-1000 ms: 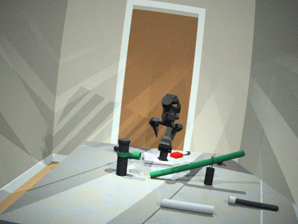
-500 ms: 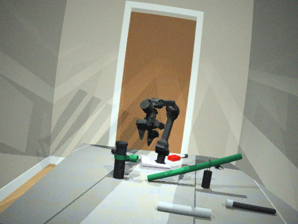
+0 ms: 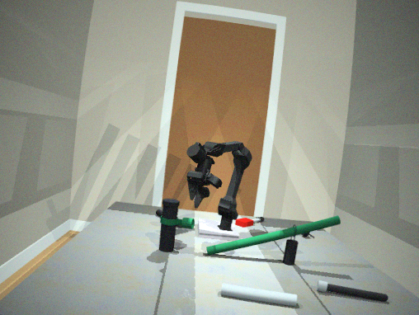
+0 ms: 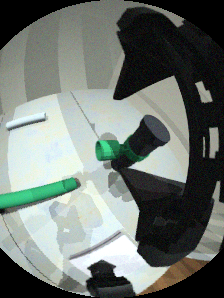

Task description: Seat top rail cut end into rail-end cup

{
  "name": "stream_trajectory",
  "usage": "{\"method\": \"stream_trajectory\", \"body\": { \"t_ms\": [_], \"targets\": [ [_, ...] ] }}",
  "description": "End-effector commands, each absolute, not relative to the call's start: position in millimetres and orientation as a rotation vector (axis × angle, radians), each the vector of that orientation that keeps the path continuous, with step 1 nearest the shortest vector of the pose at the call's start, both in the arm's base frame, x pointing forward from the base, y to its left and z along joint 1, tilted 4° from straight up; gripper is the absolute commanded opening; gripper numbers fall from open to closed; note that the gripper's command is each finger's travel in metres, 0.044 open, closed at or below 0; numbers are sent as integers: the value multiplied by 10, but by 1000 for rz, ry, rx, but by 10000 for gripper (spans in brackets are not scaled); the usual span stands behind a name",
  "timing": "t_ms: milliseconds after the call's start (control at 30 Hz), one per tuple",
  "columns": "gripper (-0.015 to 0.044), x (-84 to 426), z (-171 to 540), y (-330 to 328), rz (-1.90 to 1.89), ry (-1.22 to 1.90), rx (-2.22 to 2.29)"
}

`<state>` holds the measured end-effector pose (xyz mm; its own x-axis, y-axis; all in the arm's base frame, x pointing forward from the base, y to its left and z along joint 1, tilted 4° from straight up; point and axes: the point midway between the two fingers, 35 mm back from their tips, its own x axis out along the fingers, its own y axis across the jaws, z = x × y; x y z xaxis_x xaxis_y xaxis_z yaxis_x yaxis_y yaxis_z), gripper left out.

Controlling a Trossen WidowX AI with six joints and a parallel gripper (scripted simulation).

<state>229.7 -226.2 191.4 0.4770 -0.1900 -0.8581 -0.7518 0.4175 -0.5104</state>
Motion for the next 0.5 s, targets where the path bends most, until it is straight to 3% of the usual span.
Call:
{"method": "stream_trajectory", "body": {
  "t_ms": [0, 467],
  "targets": [
    [440, 2289, 1635, -2222, 466, 1047, -1108],
    [440, 2349, 1378, -2236, 466, 1047, -1108]
  ]
}}
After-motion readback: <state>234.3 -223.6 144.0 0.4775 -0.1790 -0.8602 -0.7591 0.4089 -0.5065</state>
